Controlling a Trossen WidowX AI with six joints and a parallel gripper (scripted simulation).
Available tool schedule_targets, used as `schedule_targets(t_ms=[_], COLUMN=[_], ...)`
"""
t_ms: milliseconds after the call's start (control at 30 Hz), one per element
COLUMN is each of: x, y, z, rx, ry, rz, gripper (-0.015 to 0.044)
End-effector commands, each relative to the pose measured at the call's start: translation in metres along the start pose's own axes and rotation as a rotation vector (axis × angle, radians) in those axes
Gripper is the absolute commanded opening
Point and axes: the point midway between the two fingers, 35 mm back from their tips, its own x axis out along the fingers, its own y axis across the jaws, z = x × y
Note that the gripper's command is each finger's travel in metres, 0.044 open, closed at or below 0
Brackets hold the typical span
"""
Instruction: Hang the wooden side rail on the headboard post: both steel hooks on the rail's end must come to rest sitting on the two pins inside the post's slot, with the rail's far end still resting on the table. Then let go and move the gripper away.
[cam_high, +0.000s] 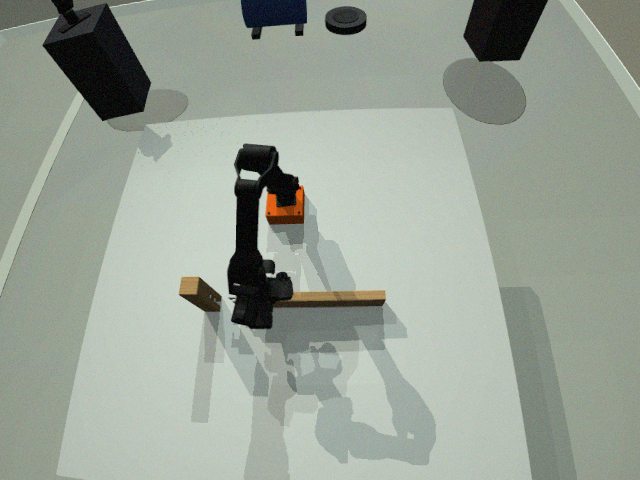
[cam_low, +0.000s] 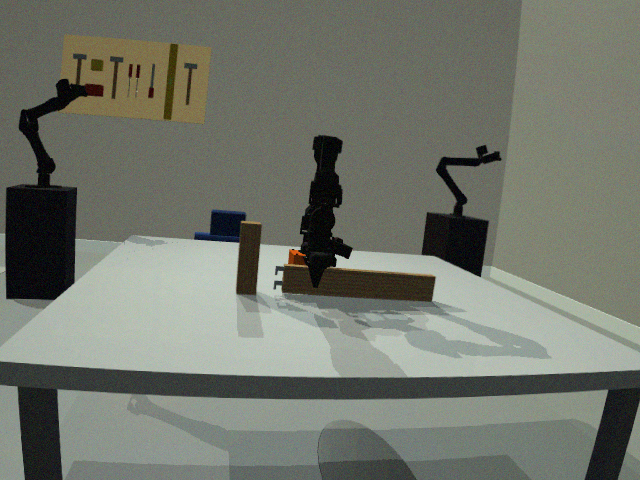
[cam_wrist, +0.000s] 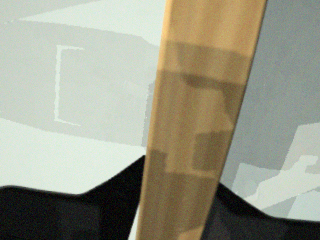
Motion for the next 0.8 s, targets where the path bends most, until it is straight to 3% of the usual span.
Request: schedule_targets(t_ms=[0,767], x=[-0.0030,-0.0069], y=[0.0001,0.0001], z=[0.0004,0.0004], rx=[-0.012,-0.012], ry=[-0.002,-0.002], rz=[-0.002,-0.002], gripper=[0.0000,0.0000])
